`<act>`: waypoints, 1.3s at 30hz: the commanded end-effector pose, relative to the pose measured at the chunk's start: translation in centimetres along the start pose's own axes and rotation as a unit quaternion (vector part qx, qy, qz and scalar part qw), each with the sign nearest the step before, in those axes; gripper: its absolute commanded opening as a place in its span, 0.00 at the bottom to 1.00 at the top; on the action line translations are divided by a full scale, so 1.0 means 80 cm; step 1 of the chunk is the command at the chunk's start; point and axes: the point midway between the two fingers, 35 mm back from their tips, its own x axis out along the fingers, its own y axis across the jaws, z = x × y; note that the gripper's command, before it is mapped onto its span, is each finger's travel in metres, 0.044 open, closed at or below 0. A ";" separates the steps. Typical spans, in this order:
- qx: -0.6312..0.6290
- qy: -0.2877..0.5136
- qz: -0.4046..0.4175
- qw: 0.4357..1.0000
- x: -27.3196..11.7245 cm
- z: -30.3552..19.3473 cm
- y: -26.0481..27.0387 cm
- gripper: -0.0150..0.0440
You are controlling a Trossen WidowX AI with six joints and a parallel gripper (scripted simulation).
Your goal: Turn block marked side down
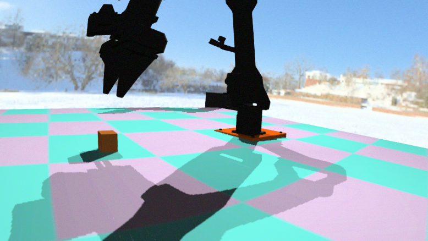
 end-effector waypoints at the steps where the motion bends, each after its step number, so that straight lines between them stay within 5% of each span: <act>1: 0.003 0.055 0.003 0.998 -0.003 0.013 0.000 1.00; 6: 0.004 0.111 0.004 0.994 -0.005 0.020 -0.001 1.00; 39: 0.004 0.111 0.004 0.994 0.085 -0.001 0.000 1.00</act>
